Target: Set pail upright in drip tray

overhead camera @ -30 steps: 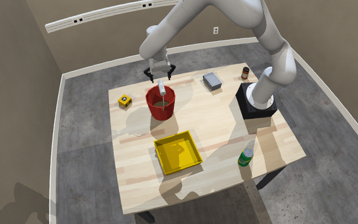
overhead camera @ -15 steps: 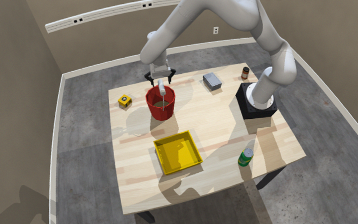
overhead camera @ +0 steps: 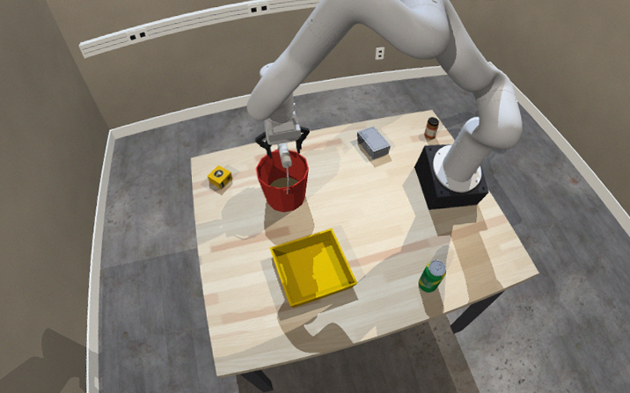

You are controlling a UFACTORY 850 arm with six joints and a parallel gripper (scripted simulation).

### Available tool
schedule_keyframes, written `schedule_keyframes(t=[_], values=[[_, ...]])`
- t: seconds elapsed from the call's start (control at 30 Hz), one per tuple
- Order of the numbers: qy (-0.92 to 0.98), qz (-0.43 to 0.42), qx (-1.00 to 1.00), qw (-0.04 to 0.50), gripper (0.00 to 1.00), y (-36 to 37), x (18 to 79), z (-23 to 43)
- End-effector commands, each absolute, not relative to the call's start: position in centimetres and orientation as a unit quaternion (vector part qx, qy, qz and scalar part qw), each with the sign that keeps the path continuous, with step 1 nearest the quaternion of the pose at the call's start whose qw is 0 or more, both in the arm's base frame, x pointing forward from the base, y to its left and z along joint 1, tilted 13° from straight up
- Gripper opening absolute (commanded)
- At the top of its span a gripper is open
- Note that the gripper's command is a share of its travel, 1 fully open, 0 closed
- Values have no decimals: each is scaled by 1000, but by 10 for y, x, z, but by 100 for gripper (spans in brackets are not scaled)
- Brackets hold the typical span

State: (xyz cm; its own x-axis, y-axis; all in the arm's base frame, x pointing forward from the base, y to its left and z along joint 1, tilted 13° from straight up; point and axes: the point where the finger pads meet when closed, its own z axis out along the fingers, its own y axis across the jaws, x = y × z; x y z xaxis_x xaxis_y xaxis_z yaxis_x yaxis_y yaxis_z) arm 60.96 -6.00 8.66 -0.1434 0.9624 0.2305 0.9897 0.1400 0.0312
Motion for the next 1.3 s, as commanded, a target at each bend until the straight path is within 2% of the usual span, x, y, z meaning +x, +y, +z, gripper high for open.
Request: schedule_keyframes(t=[0.0, 0.77, 0.8, 1.27], values=[[-751, -89, -650, 76, 100, -59, 611, 82], [-751, -89, -650, 76, 100, -58, 611, 79], [-751, -89, -650, 76, 0, -58, 611, 79], [-751, -89, -650, 76, 0, -58, 611, 79]])
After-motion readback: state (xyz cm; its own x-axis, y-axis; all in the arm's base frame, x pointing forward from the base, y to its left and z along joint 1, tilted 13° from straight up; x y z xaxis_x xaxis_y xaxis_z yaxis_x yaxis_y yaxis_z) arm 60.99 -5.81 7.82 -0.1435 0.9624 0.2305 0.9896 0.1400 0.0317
